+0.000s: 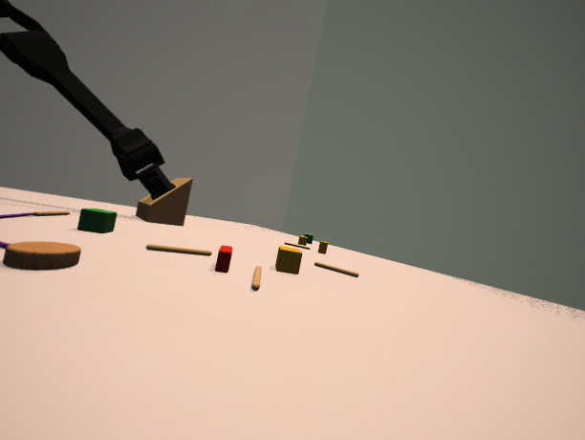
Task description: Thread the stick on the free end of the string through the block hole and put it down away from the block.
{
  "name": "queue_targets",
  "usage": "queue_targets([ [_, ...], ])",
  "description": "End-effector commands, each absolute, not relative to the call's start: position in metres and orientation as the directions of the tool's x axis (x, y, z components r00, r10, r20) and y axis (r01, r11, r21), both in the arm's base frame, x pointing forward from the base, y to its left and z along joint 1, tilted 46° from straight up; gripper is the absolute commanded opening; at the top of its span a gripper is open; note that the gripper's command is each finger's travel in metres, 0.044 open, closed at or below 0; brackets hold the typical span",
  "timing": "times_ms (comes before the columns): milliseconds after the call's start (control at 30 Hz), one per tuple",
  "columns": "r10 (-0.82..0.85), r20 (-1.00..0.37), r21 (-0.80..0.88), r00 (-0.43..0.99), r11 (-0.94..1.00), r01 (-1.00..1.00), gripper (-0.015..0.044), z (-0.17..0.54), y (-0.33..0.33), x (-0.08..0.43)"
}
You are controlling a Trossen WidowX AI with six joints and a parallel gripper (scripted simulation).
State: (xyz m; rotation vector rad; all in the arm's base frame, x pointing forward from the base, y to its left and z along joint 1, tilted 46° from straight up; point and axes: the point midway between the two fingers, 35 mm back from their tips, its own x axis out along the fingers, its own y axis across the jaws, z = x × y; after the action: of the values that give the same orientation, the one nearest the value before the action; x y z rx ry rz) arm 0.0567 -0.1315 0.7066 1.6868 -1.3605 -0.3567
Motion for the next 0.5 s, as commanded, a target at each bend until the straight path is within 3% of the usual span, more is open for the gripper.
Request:
queue_targets([
  [0,-0.886,0.304,0.782,0.35,0.023,-0.623,0.0426,0.707,-0.132,0.057],
  [200,-0.857,0.345,0.842,0.382,0.102,-0.53,0.044,0.709,-0.118,0.083],
  [467,-0.756,0.404,0.898,0.515,0.434,-0.067,0.044,0.688,-0.07,0.184],
])
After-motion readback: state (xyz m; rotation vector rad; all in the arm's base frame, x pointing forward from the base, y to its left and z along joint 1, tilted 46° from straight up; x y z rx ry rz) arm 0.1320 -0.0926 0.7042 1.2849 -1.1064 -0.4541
